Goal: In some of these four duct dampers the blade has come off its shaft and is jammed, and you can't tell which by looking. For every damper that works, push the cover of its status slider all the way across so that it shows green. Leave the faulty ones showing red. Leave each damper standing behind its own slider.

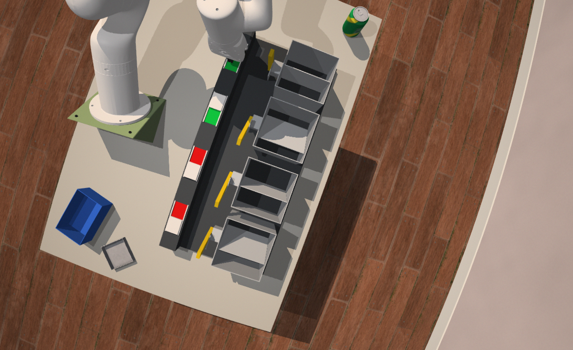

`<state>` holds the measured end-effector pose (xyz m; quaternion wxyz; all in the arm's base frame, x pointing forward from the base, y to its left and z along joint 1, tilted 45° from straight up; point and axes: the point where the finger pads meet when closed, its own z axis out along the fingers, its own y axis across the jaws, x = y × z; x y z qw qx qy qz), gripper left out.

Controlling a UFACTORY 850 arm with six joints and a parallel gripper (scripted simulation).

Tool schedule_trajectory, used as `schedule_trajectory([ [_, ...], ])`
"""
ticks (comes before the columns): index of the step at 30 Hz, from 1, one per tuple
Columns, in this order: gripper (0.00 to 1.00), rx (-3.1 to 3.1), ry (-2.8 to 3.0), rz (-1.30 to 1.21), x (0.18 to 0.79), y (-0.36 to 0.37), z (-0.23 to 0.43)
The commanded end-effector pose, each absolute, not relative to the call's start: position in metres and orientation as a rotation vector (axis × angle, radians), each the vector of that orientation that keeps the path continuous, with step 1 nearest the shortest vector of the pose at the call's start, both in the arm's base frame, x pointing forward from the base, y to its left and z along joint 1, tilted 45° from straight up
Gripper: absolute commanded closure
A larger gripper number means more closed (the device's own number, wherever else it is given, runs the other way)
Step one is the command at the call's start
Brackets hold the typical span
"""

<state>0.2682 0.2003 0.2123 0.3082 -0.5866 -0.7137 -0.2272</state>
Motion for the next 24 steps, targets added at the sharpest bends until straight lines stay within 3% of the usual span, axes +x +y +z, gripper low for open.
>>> schedule_trajectory([
  [1,1.00,-1.551,-1.887,-0.602,0.269,0.199,0.214],
  [24,1.00,-1.551,-1.887,-0.602,0.273,0.182,0.231],
])
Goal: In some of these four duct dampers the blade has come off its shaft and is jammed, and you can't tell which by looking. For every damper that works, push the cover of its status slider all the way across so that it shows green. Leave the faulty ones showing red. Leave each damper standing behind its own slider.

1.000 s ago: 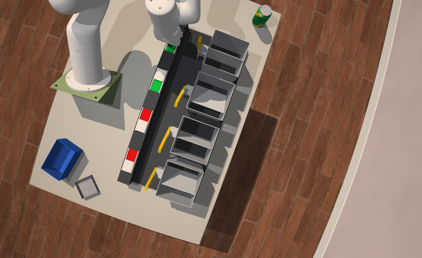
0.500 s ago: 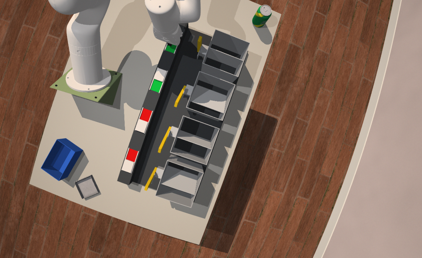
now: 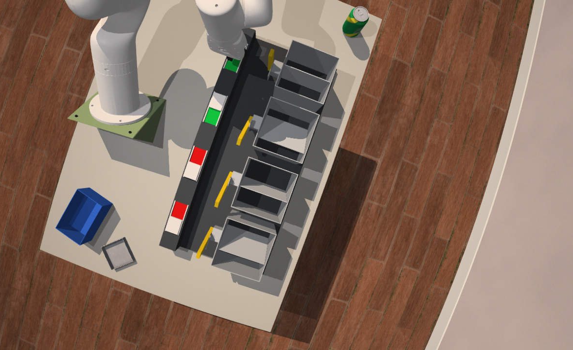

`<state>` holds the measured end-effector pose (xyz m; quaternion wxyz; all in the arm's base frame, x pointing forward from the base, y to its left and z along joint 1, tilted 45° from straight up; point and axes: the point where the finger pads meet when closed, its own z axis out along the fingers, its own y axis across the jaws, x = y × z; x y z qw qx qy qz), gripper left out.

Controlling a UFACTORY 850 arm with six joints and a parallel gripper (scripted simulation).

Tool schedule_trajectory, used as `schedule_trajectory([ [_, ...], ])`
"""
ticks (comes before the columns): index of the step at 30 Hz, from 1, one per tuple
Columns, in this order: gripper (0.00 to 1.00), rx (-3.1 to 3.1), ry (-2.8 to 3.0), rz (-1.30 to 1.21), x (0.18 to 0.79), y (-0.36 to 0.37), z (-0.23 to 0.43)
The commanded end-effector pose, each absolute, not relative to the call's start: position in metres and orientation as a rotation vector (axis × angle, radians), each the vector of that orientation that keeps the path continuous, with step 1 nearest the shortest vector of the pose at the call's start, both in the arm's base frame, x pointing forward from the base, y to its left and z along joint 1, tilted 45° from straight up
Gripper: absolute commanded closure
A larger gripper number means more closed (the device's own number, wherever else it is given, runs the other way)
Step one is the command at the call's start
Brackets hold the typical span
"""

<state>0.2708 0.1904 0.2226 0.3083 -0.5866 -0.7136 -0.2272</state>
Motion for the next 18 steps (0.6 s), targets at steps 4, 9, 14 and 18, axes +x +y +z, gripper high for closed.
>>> schedule_trajectory([
  [4,1.00,-1.551,-1.887,-0.602,0.275,0.177,0.237],
  [9,1.00,-1.551,-1.887,-0.602,0.275,0.175,0.239],
  [14,1.00,-1.551,-1.887,-0.602,0.276,0.173,0.237],
  [18,1.00,-1.552,-1.888,-0.601,0.280,0.154,0.217],
])
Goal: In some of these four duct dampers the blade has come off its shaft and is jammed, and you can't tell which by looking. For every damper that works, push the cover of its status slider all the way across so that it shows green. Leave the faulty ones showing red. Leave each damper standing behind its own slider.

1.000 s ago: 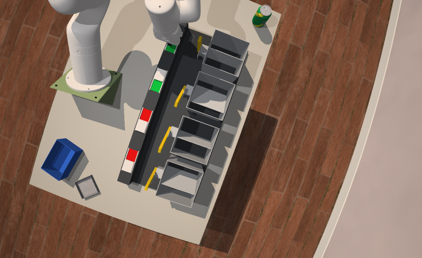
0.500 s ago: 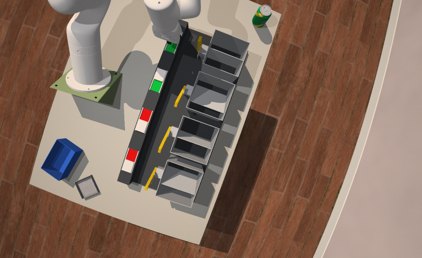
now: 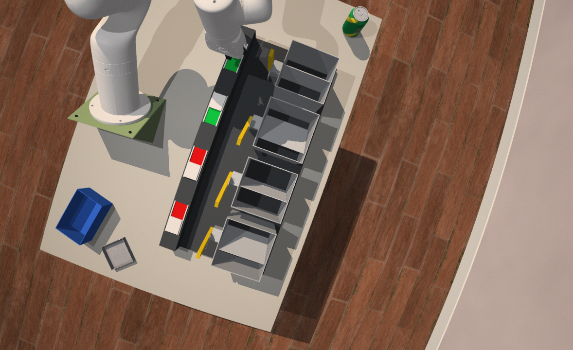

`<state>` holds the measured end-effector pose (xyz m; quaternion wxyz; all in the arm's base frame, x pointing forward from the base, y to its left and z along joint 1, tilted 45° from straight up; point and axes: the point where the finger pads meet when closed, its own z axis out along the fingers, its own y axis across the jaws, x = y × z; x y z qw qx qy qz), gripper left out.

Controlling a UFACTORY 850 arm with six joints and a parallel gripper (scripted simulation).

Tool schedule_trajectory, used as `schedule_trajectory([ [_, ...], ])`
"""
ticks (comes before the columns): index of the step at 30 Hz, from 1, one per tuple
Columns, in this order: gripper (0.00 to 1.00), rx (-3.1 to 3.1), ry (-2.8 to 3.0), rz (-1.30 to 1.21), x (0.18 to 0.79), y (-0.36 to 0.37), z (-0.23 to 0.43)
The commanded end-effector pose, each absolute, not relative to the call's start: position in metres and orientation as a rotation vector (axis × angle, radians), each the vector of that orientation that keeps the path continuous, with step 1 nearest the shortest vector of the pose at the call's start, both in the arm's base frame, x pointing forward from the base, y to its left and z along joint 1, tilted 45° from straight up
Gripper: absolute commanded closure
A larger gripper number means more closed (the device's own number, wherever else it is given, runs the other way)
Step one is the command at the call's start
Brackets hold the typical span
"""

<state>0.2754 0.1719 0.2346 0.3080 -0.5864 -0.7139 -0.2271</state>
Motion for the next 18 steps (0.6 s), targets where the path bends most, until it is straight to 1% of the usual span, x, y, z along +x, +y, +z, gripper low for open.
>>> schedule_trajectory([
  [1,1.00,-1.551,-1.887,-0.601,0.281,0.145,0.208],
  [8,1.00,-1.552,-1.888,-0.601,0.285,0.123,0.186],
  [9,1.00,-1.552,-1.888,-0.601,0.287,0.109,0.172],
  [18,1.00,-1.552,-1.888,-0.601,0.294,0.071,0.133],
])
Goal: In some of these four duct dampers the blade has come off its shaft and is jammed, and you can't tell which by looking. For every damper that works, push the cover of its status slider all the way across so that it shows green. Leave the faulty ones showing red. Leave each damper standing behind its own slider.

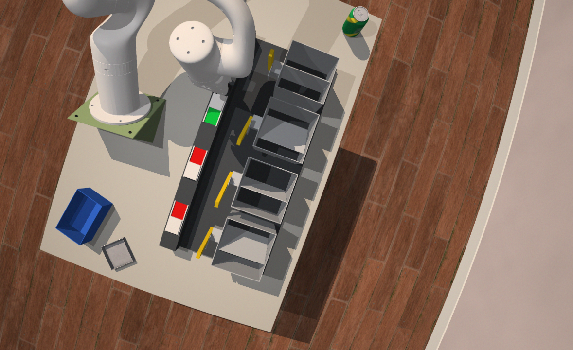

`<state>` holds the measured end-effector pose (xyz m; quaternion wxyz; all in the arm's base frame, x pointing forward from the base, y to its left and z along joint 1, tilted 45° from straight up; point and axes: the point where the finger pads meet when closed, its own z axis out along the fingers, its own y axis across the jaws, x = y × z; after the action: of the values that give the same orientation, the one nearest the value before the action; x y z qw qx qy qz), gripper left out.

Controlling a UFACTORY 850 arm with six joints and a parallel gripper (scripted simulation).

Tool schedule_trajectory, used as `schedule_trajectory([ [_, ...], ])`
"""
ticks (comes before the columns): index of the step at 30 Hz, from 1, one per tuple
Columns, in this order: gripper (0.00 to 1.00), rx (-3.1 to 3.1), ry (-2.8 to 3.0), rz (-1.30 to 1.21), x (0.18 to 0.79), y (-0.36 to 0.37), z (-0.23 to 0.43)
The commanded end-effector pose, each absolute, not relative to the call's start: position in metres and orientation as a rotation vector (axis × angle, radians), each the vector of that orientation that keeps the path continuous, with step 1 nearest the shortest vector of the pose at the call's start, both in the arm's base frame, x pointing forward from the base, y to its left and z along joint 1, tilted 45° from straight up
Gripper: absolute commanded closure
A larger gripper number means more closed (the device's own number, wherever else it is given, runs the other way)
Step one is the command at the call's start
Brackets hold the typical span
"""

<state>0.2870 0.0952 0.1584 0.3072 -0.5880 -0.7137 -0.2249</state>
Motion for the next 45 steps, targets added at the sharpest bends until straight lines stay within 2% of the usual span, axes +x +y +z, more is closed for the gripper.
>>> schedule_trajectory([
  [1,1.00,-1.552,-1.888,-0.601,0.295,0.066,0.129],
  [45,1.00,-1.552,-1.888,-0.601,0.329,-0.129,-0.069],
])
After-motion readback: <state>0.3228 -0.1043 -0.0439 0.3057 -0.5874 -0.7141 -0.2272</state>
